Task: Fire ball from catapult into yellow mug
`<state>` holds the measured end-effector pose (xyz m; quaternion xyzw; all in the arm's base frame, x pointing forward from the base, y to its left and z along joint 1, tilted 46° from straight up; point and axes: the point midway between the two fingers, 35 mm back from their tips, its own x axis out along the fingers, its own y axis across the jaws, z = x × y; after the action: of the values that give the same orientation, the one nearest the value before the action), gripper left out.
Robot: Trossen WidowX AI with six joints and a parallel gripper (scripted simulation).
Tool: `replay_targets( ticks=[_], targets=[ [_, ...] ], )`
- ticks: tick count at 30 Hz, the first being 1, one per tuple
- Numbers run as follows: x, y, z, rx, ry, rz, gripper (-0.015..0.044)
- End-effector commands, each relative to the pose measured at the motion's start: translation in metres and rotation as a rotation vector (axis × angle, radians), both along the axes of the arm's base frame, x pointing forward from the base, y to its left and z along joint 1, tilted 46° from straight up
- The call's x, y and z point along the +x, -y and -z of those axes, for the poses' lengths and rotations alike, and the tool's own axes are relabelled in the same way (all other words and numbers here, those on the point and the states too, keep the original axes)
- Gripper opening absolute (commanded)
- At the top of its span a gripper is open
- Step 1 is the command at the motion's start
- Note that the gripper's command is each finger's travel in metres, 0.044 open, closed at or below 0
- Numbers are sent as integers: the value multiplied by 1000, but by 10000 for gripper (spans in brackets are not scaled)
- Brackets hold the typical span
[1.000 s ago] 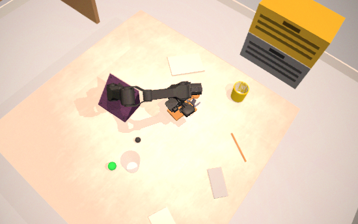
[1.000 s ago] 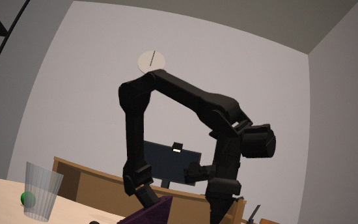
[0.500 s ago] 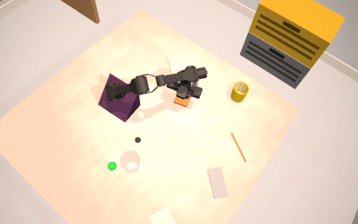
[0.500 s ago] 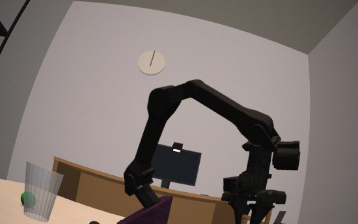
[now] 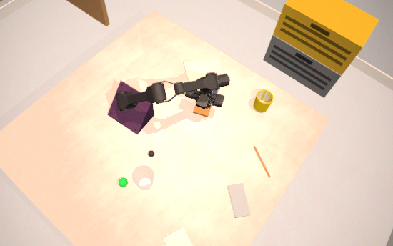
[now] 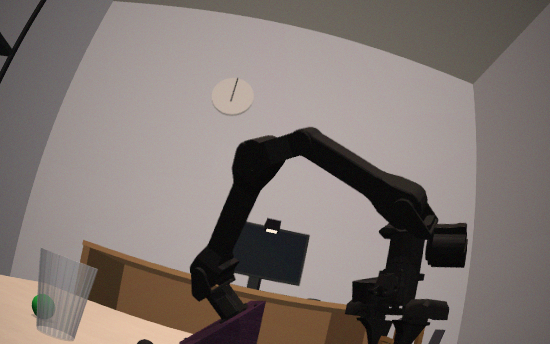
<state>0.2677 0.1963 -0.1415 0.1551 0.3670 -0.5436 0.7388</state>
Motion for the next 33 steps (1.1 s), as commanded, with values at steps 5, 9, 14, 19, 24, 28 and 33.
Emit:
replay_targets(
  ticks=[5, 9, 14, 19, 24, 28, 33],
  targets=[
    [2, 8, 9, -2, -2, -9, 0],
    [3, 12, 14, -2, -2, -9, 0],
    [5, 18, 20, -2, -2, -9, 0],
    [6, 24, 25, -3, -2, -9, 0],
    [5, 23, 23, -2, -1, 0, 0],
    [5, 23, 23, -2, -1, 0, 52],
    [5, 23, 23, -2, -1, 0, 184]
  ],
)
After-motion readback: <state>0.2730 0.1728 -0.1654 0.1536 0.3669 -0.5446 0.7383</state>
